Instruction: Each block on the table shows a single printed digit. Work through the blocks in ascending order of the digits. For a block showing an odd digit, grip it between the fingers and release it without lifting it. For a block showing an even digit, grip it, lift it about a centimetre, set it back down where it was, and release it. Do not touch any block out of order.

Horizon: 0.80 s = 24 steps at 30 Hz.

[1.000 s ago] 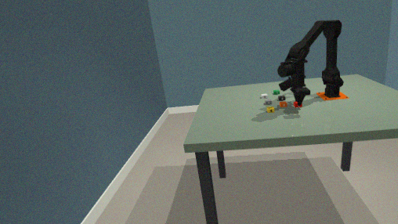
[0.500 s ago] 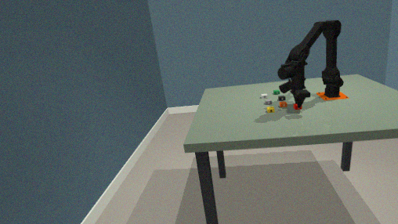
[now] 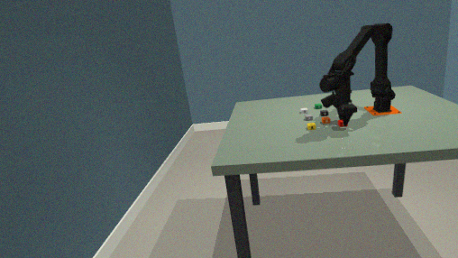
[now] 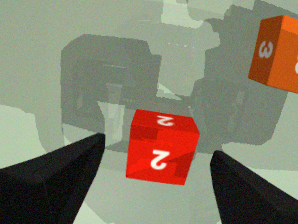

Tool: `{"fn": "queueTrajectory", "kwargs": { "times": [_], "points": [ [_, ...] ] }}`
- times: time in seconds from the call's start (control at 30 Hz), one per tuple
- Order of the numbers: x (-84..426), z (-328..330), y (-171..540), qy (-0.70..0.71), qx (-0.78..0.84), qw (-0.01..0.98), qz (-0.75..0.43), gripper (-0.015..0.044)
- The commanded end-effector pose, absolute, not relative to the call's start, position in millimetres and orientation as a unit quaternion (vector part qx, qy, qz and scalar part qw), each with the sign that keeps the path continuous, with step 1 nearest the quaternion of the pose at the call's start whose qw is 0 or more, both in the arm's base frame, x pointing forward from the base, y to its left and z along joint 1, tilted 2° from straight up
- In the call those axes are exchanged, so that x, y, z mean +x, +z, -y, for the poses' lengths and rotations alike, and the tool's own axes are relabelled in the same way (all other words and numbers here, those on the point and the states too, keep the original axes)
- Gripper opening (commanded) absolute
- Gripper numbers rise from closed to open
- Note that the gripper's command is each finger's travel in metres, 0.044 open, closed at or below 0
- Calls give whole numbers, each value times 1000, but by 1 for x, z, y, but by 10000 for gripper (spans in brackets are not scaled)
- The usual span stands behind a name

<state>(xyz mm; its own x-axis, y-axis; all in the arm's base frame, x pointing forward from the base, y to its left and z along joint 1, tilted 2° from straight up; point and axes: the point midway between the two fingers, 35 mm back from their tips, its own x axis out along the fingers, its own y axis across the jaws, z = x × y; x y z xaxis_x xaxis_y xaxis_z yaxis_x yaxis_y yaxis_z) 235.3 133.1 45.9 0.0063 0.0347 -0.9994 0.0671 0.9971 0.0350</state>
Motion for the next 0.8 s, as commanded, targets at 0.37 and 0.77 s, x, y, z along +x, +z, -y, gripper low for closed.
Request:
{"fn": "queueTrajectory", "kwargs": {
  "times": [0.37, 0.77],
  "points": [
    [235, -132, 82, -12, 38, 709, -705, 400],
    [235, -129, 163, -12, 37, 709, -705, 120]
  ]
}}
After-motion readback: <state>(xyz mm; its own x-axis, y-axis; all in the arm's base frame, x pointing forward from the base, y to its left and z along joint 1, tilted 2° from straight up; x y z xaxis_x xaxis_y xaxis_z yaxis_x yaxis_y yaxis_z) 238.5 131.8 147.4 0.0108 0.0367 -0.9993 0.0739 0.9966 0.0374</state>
